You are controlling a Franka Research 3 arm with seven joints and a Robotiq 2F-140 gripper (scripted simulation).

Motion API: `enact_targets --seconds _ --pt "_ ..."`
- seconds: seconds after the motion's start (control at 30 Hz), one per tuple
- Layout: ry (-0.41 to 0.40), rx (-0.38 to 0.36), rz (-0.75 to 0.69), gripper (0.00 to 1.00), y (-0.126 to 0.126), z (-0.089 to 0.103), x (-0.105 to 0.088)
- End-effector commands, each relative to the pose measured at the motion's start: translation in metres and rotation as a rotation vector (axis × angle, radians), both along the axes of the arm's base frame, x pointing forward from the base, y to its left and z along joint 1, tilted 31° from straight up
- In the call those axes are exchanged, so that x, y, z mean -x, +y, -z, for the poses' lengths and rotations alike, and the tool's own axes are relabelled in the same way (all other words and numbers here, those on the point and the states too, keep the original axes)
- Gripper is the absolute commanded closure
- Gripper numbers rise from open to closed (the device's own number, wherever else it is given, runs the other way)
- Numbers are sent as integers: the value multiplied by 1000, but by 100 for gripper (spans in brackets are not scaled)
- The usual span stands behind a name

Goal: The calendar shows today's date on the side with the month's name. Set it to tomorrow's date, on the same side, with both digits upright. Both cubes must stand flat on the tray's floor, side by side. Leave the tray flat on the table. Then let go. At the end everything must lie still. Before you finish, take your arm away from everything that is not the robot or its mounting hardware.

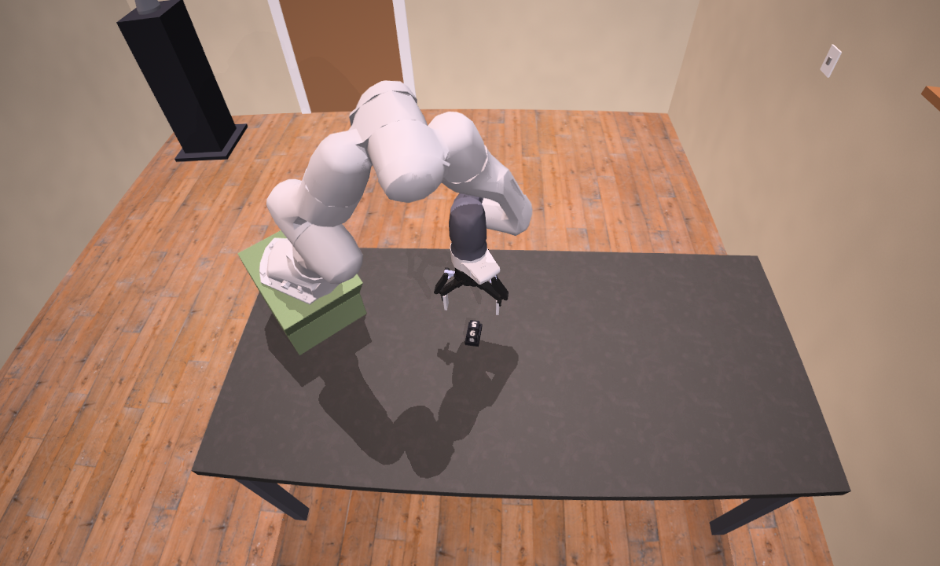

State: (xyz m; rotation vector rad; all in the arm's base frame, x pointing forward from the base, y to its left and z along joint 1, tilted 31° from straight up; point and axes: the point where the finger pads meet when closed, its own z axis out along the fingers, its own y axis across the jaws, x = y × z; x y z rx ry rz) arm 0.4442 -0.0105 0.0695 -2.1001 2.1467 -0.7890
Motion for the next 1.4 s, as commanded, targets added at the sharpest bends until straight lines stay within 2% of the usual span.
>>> enact_targets --seconds 0.0,0.73,0.93,1.07,1.1,1.37 --pt "-9 22 36 0 -8 -7 3" --pt "-9 22 36 0 -8 -7 3" --pt "-4 22 36 0 -19 17 -7" --pt "-3 22 36 0 -20 19 -8" --pt "-3 22 36 72 -20 19 -8" --pt "-3 22 36 72 -20 19 -8"
